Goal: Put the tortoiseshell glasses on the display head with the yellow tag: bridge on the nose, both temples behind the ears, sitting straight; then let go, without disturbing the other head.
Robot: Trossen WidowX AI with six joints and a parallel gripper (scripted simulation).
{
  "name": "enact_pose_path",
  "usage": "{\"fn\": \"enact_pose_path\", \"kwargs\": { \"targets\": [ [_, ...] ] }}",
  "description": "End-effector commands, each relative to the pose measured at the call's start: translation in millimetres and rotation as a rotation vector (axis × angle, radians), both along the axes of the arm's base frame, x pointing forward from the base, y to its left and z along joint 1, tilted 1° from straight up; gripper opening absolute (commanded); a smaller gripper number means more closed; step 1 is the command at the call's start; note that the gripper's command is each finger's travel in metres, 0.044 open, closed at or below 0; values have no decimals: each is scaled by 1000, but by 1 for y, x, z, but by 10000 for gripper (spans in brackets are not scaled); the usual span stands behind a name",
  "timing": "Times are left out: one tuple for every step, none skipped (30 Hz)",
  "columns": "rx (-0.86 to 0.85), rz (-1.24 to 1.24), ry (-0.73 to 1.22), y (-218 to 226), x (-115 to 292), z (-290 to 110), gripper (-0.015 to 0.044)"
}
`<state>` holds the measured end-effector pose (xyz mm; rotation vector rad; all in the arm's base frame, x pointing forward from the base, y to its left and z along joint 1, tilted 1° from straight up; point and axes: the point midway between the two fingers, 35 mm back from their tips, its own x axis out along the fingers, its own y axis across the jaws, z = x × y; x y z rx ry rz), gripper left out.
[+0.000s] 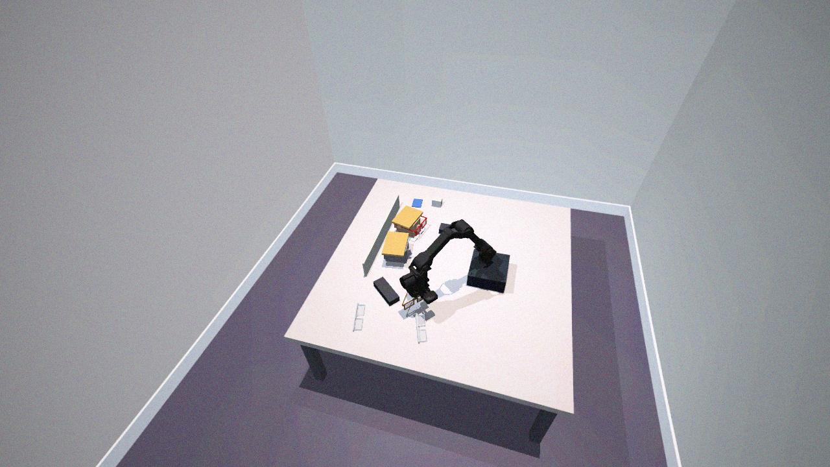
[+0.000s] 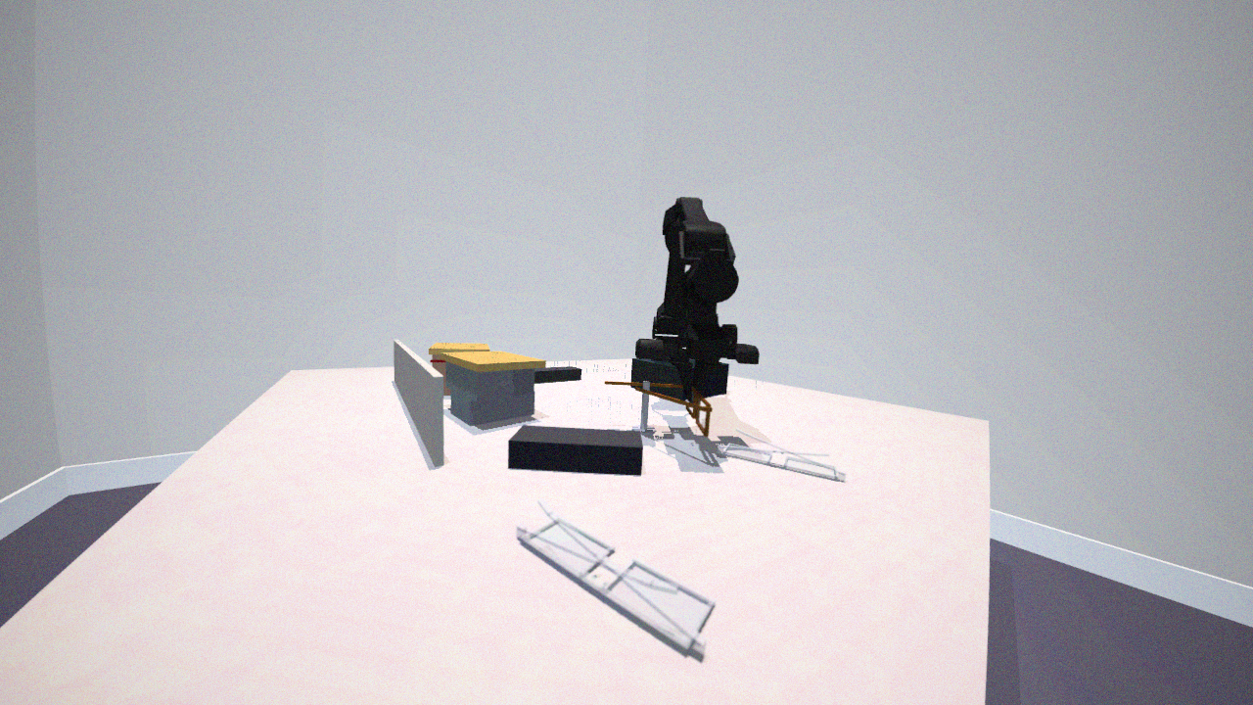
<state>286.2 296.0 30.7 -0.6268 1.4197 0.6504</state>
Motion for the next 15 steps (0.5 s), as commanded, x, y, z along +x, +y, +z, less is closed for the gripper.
{"fn": "enact_pose_path", "kwargs": {
  "targets": [
    [4, -5, -8, -1, 0, 2, 0],
    [4, -5, -8, -1, 0, 2, 0],
    [4, -5, -8, -1, -1, 2, 0],
    [4, -5, -8, -2, -1, 4, 0],
    [4, -5, -8, -2, -1, 7, 0],
    [4, -5, -8, -2, -1, 11, 0],
    [4, -5, -8, -3, -2, 17, 0],
    [4, -5, -8, -3, -3, 23, 0],
    [4, -5, -8, -4, -4, 31, 0],
    [4, -5, -8, -5, -5, 39, 0],
    [4, -5, -8, -7, -6, 48, 0],
    [3, -5, -8, -8, -7, 55, 0],
    [3, -5, -8, -9, -8, 60, 0],
    [3, -5, -8, -9, -9, 62, 0],
    [3, -5, -8, -9, -9, 62, 0]
  ]
}}
